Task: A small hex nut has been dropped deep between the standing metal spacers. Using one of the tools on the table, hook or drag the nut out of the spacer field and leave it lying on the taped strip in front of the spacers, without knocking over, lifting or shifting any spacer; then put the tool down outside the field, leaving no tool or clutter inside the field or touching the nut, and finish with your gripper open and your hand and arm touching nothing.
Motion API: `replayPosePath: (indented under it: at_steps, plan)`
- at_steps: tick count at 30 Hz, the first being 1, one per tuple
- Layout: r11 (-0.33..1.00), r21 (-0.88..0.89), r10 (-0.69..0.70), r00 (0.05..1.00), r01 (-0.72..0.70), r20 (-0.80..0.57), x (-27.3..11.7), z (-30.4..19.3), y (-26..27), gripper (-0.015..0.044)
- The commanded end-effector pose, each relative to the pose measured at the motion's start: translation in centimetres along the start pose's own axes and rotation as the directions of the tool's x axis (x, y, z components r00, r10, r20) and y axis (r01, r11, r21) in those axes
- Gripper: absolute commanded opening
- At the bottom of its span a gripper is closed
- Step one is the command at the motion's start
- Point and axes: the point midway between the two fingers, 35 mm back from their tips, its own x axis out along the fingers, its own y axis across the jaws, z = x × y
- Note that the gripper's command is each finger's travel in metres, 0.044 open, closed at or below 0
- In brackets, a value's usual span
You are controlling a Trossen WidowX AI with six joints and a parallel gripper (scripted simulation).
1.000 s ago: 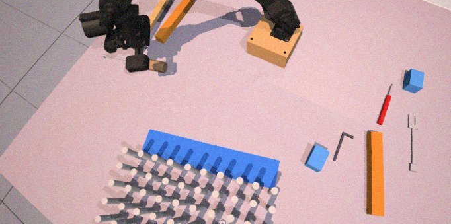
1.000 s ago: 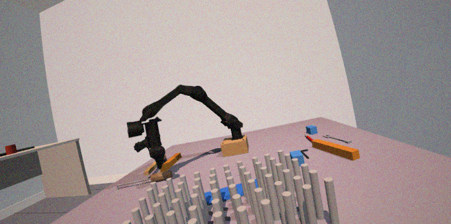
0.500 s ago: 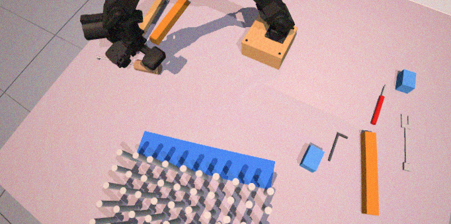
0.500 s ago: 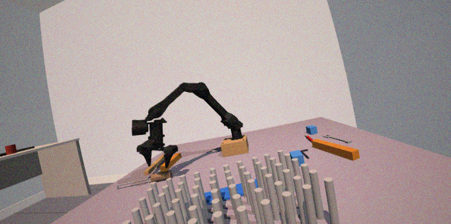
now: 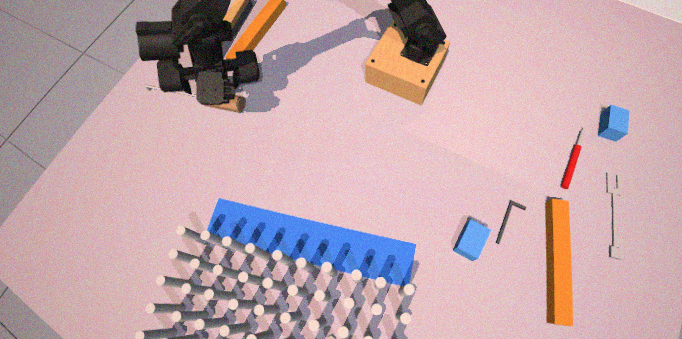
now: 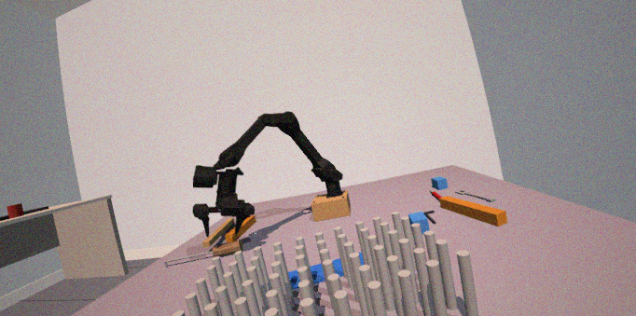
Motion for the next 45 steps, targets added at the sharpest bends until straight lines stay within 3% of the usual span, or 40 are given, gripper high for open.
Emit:
replayPosePath:
  at_steps: [1, 5, 23, 29, 45]
  plan:
    - [0.661, -0.750, -0.135, 0.988, 0.035, -0.073, -0.99, 0.09, 0.31, 0.0440]
    - [0.503, -0.864, -0.157, 0.984, 0.007, -0.083, -1.10, 0.11, 0.44, 0.0440]
    - [0.496, -0.868, -0.158, 0.984, 0.006, -0.084, -1.11, 0.11, 0.45, 0.0440]
    - [0.496, -0.868, -0.158, 0.984, 0.006, -0.084, -1.11, 0.11, 0.45, 0.0282]
    - [0.496, -0.868, -0.158, 0.984, 0.006, -0.084, -0.24, 0.26, 0.62, 0.0280]
